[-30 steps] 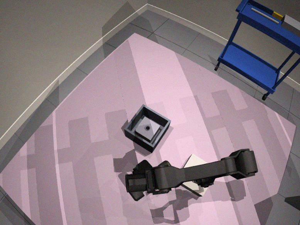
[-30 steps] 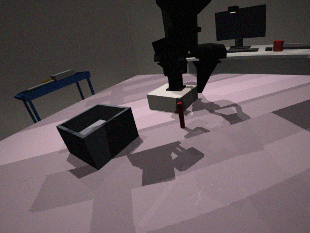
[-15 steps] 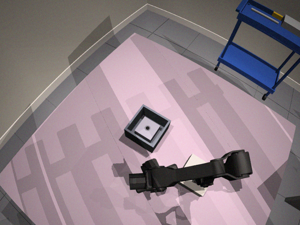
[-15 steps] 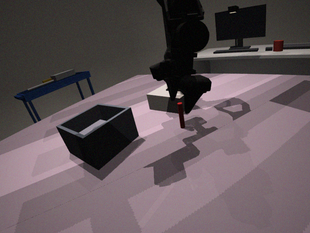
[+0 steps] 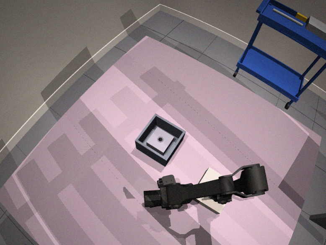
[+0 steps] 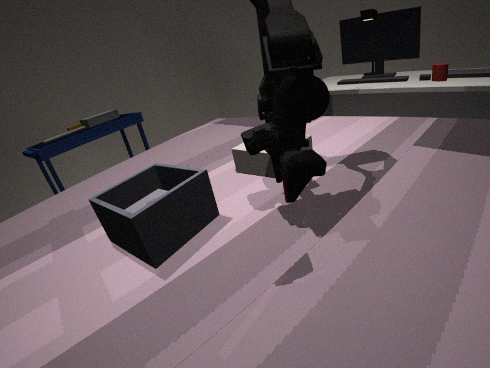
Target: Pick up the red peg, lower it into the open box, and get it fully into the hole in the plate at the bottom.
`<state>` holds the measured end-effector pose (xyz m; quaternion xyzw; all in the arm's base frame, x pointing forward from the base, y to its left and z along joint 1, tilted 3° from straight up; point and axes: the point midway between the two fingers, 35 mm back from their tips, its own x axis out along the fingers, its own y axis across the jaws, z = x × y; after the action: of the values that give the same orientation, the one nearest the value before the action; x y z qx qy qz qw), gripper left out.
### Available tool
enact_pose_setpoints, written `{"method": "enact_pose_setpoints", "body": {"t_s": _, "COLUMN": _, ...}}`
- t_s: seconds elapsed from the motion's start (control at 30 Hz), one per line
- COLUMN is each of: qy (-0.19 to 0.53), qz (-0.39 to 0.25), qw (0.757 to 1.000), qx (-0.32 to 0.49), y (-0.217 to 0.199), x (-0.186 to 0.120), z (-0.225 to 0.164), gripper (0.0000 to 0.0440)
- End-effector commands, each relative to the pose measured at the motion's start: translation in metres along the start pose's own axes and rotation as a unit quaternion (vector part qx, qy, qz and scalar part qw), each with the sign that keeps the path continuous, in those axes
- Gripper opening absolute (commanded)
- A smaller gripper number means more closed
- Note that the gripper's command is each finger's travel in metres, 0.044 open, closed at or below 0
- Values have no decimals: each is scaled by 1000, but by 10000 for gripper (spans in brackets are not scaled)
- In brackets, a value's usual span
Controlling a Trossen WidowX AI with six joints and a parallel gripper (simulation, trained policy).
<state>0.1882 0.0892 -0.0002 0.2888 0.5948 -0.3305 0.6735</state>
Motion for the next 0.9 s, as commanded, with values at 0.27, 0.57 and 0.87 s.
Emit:
{"method": "enact_pose_setpoints", "body": {"t_s": 0.27, "qy": 39, "qz": -7, "qw": 999, "qx": 24, "y": -1, "x": 5, "z": -5, "gripper": 52}}
{"method": "enact_pose_setpoints", "body": {"t_s": 0.57, "qy": 10, "qz": 8, "qw": 1000, "qx": 6, "y": 7, "x": -11, "z": 14, "gripper": 0}}
{"method": "enact_pose_setpoints", "body": {"t_s": 0.87, "qy": -39, "qz": 17, "qw": 999, "qx": -26, "y": 12, "x": -39, "z": 42, "gripper": 0}}
